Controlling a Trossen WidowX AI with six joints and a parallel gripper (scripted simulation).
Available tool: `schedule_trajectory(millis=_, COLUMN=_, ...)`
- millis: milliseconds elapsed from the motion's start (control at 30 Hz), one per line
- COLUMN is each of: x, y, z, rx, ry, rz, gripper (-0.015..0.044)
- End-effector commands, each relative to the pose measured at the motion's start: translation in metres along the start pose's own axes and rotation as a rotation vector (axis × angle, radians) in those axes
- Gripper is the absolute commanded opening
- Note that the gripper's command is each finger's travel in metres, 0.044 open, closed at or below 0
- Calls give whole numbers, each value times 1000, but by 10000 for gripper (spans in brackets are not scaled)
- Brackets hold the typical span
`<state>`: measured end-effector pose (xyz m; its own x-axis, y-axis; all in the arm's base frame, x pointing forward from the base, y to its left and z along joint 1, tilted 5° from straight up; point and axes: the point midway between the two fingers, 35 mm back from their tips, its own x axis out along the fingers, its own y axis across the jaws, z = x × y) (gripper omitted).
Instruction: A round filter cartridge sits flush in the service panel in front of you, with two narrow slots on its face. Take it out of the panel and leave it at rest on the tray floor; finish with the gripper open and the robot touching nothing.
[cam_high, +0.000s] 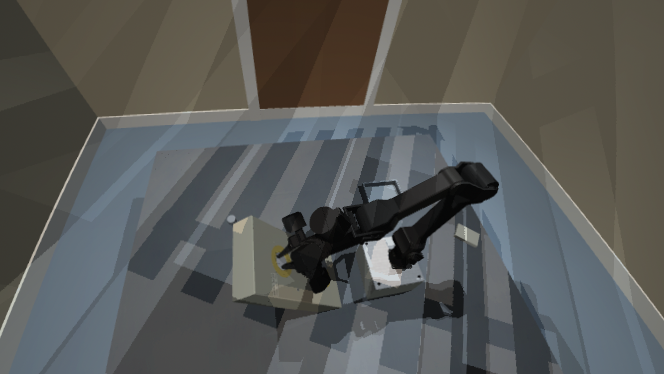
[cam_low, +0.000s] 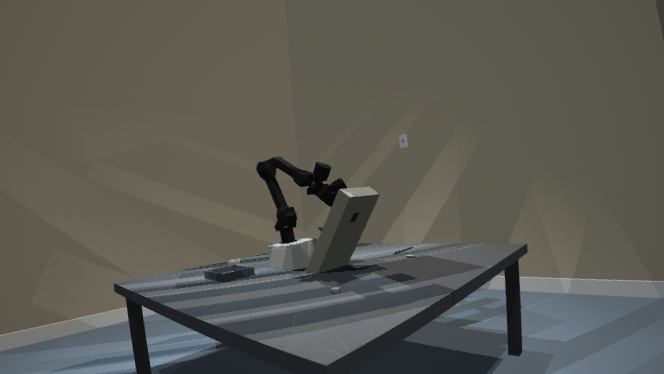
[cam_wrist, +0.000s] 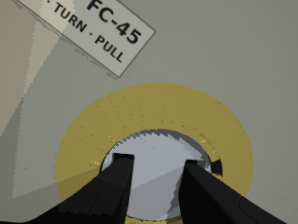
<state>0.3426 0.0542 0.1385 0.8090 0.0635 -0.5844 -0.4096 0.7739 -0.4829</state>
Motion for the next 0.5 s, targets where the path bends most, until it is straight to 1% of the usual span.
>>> schedule_trajectory(millis=0, x=3, y=0, z=-1, rx=-154, ry=4, rz=0, gripper=0)
schedule_trajectory(millis=333, x=3, y=0, z=-1, rx=-496, ry=4, rz=1, gripper=0)
schedule_trajectory(millis=467, x=3, y=0, z=-1, rx=-450, ry=4, rz=1, gripper=0)
